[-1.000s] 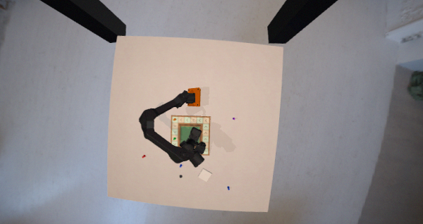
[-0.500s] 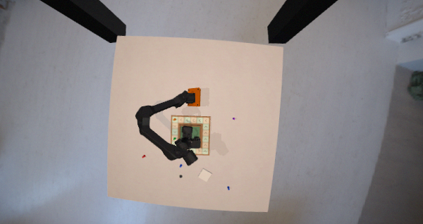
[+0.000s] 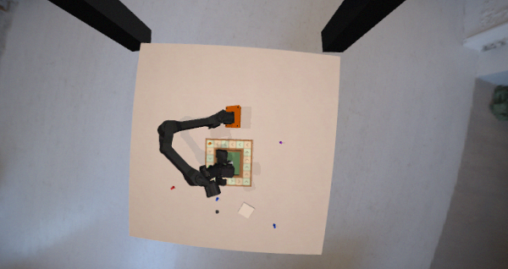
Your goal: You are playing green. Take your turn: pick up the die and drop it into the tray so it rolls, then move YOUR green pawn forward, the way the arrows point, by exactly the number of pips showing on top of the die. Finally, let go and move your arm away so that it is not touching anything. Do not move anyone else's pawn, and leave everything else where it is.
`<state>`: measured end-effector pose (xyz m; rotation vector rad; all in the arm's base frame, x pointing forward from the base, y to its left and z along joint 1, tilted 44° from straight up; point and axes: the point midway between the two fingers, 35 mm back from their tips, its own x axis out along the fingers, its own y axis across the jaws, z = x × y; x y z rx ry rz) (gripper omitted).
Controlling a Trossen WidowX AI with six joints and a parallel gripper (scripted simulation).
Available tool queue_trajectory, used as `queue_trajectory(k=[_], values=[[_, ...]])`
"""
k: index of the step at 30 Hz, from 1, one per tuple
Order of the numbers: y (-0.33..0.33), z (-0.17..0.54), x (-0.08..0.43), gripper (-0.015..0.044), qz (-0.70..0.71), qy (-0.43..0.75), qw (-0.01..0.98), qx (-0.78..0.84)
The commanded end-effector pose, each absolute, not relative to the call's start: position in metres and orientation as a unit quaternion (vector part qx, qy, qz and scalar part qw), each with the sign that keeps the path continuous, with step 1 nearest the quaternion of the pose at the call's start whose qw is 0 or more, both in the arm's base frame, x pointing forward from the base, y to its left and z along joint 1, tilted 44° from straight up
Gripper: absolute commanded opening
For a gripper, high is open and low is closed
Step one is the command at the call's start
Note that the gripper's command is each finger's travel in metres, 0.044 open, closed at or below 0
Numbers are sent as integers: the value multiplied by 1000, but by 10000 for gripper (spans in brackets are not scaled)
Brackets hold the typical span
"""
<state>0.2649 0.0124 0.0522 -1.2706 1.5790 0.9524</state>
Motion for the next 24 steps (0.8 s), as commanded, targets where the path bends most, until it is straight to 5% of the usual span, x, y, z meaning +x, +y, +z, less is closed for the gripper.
queue_trajectory(k=[1, 11, 24], values=[[12, 51, 264, 0, 415, 606, 471, -489], [12, 52, 264, 0, 475, 496, 563, -460], [11, 93, 271, 0, 475, 494, 565, -460]])
